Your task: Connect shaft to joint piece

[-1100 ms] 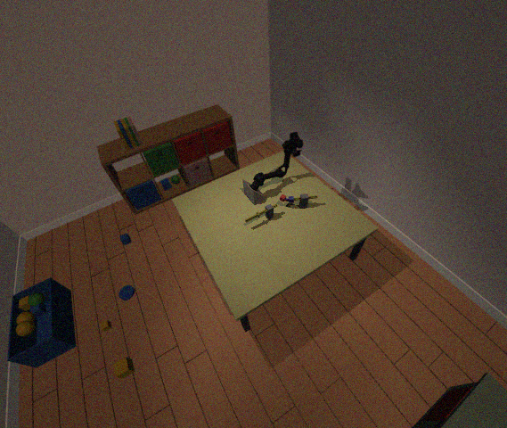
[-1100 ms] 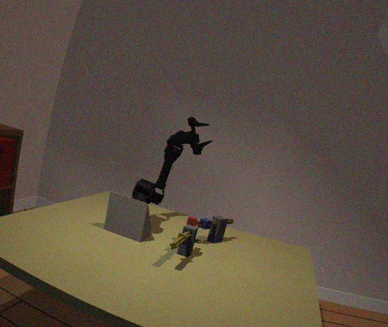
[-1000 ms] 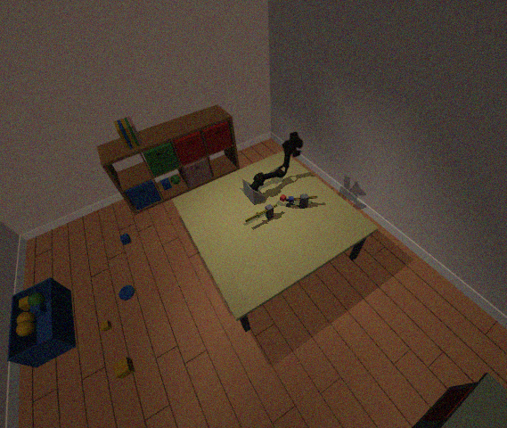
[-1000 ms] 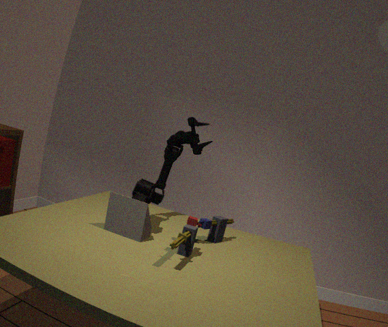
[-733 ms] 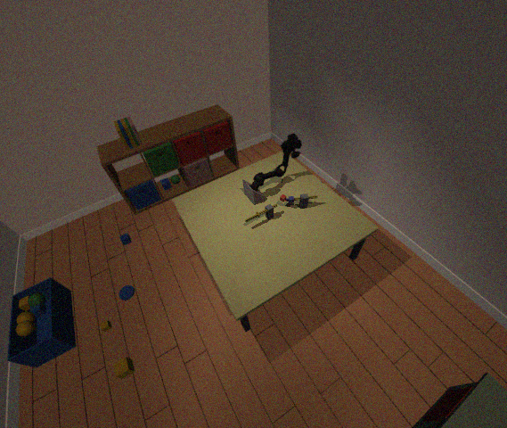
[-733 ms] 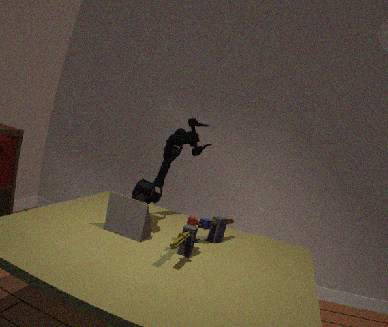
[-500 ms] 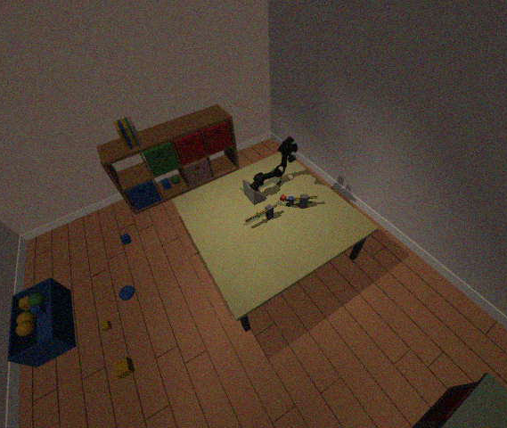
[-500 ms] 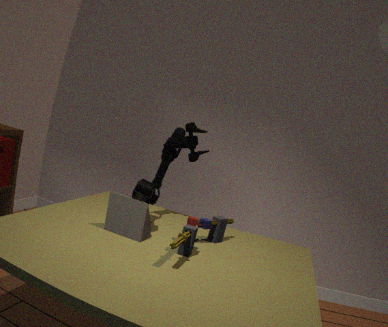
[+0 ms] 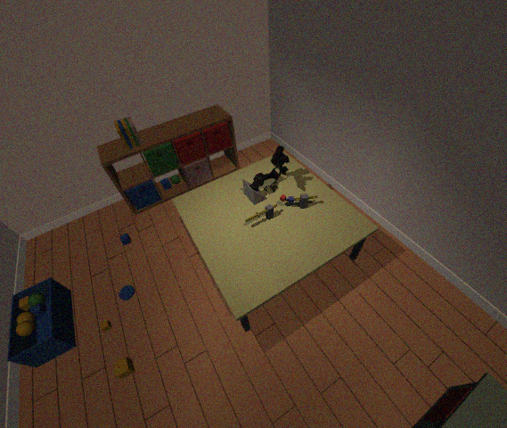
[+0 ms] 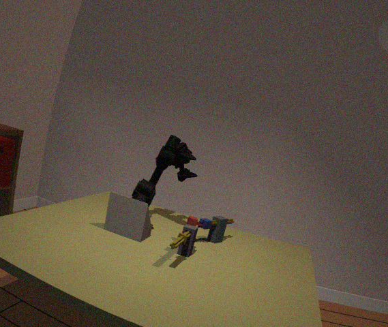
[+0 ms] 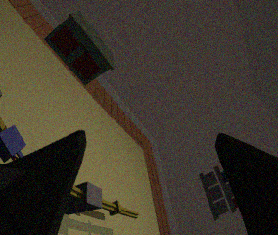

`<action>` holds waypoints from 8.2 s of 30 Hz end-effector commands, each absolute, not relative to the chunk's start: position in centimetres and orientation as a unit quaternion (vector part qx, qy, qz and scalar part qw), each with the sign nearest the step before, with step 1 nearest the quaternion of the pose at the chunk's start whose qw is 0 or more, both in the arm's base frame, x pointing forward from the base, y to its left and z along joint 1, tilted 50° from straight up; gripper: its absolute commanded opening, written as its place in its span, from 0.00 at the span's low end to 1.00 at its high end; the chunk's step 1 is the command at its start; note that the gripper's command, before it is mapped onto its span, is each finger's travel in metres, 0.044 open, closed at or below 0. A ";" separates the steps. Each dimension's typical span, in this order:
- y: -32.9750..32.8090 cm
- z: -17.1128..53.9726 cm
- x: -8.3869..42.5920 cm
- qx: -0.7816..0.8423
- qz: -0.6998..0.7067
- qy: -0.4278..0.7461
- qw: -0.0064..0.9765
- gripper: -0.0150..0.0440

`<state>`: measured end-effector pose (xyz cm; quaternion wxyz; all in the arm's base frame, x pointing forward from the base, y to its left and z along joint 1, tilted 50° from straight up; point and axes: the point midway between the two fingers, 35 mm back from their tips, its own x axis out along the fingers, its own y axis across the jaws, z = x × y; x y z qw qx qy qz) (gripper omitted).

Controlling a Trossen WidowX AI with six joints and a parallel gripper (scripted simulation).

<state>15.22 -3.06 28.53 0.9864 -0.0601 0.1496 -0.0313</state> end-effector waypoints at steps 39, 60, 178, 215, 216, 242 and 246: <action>4.0 16.4 11.8 0.134 0.189 0.382 0.895 1.00; 4.0 16.4 12.7 0.144 0.286 0.467 0.824 1.00; 14.1 10.0 20.4 0.124 0.451 0.607 0.643 0.56; 14.1 10.0 20.4 0.124 0.451 0.607 0.643 0.56; 14.1 10.0 20.4 0.124 0.451 0.607 0.643 0.56; 14.1 10.0 20.4 0.124 0.451 0.607 0.643 0.56; 14.1 10.0 20.4 0.124 0.451 0.607 0.643 0.56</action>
